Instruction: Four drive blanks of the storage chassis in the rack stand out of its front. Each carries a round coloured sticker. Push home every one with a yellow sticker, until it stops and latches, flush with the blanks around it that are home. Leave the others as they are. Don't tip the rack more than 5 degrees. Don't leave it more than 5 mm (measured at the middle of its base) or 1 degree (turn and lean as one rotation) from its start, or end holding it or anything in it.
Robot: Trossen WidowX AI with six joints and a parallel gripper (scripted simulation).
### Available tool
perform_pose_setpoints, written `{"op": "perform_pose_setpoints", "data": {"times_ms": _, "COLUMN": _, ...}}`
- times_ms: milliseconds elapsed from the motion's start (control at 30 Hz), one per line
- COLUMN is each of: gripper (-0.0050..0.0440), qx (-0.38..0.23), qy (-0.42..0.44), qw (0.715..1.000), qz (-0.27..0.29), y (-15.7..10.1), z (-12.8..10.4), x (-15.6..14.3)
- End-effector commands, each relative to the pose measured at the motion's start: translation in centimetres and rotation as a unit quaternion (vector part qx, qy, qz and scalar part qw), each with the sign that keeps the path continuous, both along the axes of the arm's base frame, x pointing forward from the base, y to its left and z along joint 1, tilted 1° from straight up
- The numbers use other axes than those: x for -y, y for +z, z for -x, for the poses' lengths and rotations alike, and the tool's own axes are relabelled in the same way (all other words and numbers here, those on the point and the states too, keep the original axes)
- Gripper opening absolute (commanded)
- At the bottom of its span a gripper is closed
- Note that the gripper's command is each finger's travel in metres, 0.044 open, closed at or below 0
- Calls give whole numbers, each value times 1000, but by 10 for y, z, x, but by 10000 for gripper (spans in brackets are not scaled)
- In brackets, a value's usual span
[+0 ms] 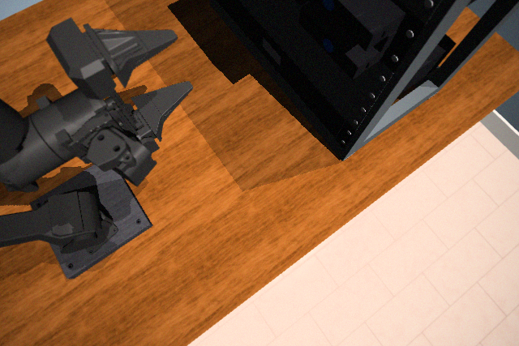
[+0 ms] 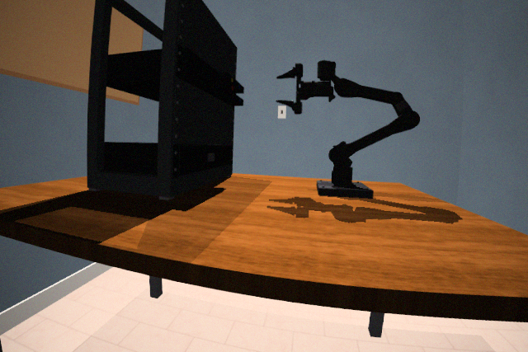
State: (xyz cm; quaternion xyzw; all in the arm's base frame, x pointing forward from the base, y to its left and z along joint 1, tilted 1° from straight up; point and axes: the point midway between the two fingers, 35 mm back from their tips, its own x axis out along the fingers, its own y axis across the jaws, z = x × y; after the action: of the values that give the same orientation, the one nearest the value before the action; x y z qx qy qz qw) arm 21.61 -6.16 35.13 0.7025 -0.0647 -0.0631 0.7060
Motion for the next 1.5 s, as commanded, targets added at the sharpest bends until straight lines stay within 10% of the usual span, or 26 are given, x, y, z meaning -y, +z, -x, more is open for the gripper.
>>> {"op": "perform_pose_setpoints", "data": {"times_ms": 0, "gripper": 440, "qx": 4, "qy": 1, "qw": 1000, "qz": -1, "y": 3, "z": 1, "x": -1}}
{"op": "perform_pose_setpoints", "data": {"times_ms": 933, "gripper": 440, "qx": 4, "qy": 1, "qw": 1000, "qz": -1, "y": 5, "z": -25, "x": -8}}
{"op": "perform_pose_setpoints", "data": {"times_ms": 1467, "gripper": 440, "qx": 4, "qy": 1, "qw": 1000, "qz": -1, "y": 11, "z": -98, "x": -27}}
